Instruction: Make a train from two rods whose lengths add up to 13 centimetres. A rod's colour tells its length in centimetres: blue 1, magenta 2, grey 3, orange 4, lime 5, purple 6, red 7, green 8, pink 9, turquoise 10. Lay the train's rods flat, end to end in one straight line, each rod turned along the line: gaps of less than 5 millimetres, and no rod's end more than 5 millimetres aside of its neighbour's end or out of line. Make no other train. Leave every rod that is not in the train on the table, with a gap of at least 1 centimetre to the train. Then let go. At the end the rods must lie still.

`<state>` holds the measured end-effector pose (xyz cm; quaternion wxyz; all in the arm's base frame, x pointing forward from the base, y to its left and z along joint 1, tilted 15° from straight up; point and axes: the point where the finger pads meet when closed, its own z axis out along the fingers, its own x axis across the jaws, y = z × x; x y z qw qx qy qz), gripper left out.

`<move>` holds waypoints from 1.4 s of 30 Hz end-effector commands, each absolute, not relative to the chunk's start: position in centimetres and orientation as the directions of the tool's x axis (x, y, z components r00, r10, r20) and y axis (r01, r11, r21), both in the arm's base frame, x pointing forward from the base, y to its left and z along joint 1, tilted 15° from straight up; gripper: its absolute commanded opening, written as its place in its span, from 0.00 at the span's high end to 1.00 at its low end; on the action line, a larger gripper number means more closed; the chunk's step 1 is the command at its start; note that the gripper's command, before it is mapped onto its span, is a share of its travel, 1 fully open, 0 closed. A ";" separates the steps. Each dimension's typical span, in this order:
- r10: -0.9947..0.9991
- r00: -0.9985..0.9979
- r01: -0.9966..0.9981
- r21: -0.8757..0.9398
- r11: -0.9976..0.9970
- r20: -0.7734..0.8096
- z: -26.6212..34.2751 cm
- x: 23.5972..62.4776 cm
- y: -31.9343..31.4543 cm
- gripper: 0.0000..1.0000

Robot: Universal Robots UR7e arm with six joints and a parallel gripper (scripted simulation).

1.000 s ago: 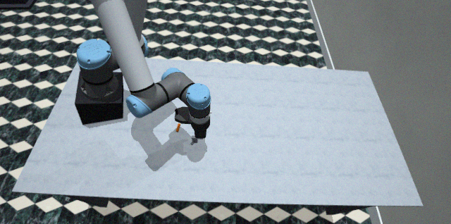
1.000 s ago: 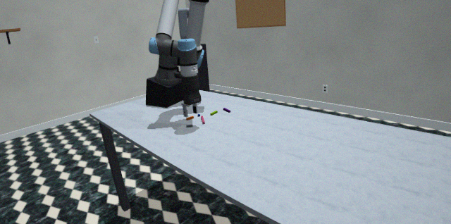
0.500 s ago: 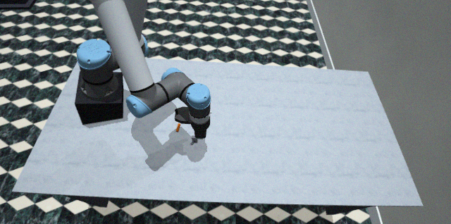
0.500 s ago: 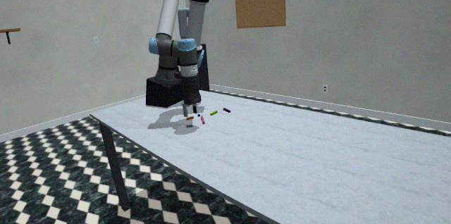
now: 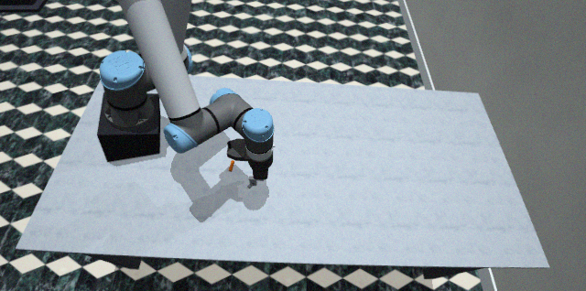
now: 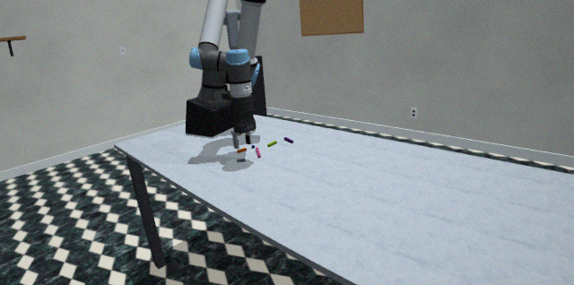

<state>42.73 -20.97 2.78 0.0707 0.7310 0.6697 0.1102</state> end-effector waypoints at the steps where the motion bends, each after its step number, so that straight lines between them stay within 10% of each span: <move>1: 0.996 0.070 0.964 0.253 -0.084 0.063 2.9 42.8 -20.9 0.00; 25: 0.804 -0.583 0.771 0.231 0.593 -0.119 10.5 41.6 -14.0 0.00; 42: 0.769 -0.625 0.737 0.224 0.638 -0.132 11.0 41.4 -13.4 0.00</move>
